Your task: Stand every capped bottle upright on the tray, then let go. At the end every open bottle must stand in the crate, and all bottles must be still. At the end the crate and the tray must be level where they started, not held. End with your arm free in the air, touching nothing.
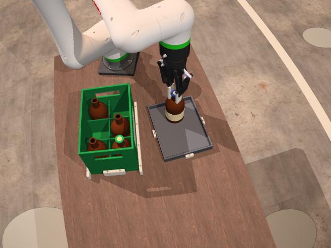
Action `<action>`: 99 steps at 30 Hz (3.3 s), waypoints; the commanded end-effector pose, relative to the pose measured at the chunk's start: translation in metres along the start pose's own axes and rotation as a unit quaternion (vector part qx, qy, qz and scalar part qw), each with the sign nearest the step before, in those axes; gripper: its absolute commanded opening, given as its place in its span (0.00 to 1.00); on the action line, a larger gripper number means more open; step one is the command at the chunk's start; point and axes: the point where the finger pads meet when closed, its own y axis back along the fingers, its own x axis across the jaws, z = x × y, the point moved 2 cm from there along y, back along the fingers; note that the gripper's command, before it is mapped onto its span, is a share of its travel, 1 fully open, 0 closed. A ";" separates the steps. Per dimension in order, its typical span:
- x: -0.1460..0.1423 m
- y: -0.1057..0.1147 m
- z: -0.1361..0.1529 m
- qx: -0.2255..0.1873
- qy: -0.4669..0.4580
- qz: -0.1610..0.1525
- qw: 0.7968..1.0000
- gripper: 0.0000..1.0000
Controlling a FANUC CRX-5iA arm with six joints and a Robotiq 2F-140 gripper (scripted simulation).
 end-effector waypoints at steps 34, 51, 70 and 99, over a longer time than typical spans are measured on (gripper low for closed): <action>0.000 0.000 0.000 0.000 0.000 0.000 1.000 1.00; 0.000 0.000 0.000 0.000 0.000 0.000 1.000 1.00; 0.000 0.003 0.000 0.000 0.000 0.000 1.000 1.00; 0.000 0.058 0.000 0.000 0.000 0.000 1.000 1.00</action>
